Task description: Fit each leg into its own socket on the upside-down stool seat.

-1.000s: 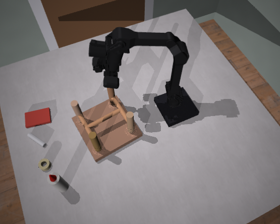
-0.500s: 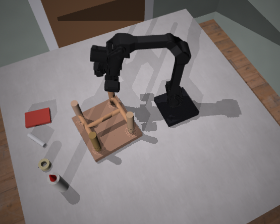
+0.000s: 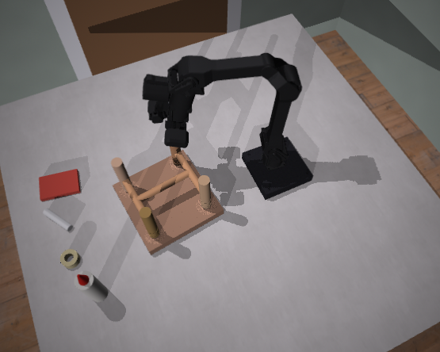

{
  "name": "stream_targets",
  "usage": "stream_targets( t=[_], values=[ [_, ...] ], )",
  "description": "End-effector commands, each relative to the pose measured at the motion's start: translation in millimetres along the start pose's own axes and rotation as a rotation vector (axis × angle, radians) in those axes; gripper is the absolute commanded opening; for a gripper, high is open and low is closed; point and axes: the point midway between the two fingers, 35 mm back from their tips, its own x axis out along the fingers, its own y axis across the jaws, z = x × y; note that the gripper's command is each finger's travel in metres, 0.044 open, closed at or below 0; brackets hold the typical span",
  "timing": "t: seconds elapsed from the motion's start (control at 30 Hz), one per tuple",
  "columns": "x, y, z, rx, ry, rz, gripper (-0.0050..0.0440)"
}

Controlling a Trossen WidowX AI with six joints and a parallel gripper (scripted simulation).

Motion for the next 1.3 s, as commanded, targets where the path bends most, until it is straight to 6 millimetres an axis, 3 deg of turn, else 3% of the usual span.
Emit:
stream_targets(
  t=[0.0,0.8,1.27],
  values=[
    [4,0,-3,0.000,0.006,0.000,0.0000],
    [23,0,-8,0.000,0.006,0.000,0.0000],
    [16,0,-6,0.001,-0.002,-0.001,0.0000]
  ],
)
